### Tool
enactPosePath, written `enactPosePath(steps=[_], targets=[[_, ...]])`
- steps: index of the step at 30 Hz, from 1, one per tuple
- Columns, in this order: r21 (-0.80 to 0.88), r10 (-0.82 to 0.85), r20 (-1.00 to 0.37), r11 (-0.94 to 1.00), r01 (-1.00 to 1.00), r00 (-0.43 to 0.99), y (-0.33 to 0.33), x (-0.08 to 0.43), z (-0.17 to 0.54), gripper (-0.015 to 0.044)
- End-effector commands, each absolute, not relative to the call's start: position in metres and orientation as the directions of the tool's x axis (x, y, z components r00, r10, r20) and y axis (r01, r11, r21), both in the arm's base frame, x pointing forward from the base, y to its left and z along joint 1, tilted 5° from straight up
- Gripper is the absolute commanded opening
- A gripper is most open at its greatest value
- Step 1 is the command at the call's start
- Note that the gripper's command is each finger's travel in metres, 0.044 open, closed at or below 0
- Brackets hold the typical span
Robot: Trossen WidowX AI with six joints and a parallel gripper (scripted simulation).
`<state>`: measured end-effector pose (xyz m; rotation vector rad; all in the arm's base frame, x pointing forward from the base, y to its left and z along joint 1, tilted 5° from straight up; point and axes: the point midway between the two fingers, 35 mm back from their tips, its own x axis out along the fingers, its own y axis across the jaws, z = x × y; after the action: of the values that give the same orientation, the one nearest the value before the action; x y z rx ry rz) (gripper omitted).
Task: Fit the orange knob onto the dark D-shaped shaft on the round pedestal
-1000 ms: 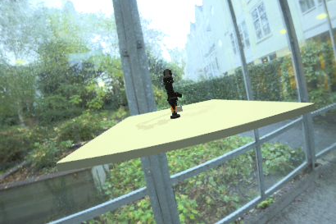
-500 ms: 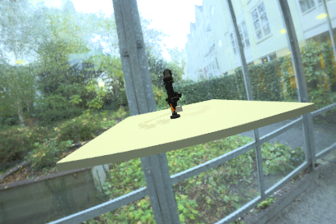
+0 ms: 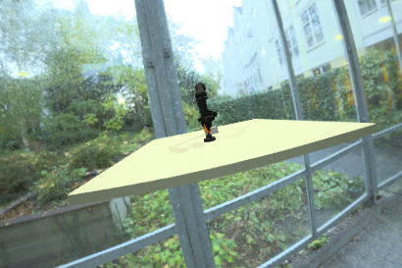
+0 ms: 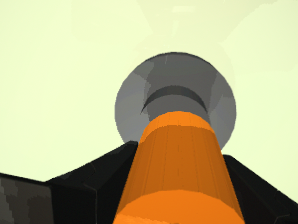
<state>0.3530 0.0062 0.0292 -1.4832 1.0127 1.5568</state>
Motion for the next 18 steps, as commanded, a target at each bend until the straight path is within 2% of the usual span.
enactPosePath(steps=[1,18], targets=[[0.048,-0.006,-0.999,-0.412,-0.91,-0.05,0.006,0.3521,0.0287,0.0],[0.048,-0.006,-0.999,-0.42,-0.906,-0.05,0.0059,0.3464,0.0342,0.0]])
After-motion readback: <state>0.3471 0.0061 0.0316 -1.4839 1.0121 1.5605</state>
